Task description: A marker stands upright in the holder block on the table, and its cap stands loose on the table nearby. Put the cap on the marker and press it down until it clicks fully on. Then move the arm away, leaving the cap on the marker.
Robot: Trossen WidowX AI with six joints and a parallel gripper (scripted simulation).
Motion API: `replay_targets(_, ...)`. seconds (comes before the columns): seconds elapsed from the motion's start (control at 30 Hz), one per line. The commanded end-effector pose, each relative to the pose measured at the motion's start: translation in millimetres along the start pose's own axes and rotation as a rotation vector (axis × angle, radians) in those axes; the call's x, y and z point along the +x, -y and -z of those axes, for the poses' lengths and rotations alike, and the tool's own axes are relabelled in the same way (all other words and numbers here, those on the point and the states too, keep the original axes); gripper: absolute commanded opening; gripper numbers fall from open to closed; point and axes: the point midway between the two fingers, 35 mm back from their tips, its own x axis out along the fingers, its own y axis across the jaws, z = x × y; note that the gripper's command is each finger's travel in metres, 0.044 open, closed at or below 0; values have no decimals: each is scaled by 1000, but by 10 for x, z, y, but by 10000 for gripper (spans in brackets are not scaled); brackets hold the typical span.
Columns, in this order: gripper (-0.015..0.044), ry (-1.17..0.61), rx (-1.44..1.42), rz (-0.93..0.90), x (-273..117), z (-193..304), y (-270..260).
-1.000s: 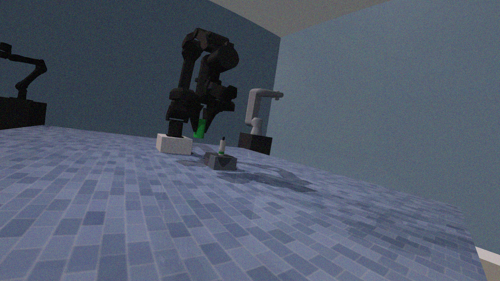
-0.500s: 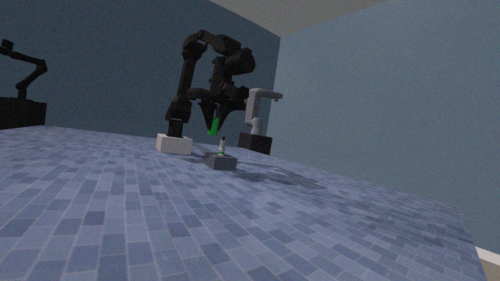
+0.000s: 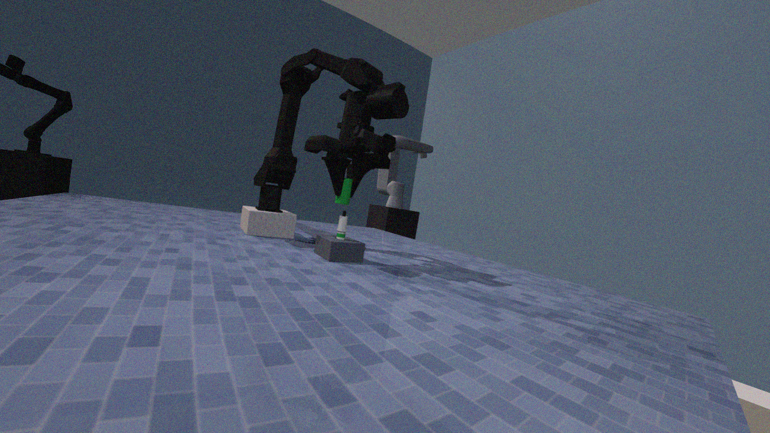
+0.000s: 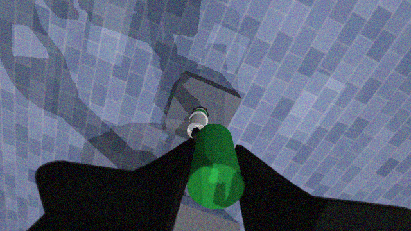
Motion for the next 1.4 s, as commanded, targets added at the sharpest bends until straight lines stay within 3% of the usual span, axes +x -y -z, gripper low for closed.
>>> replay_targets(0.0,0,0,7,6,-33,39,-101)
replay_targets(1.37,0,0,8,6,454,56,-166)
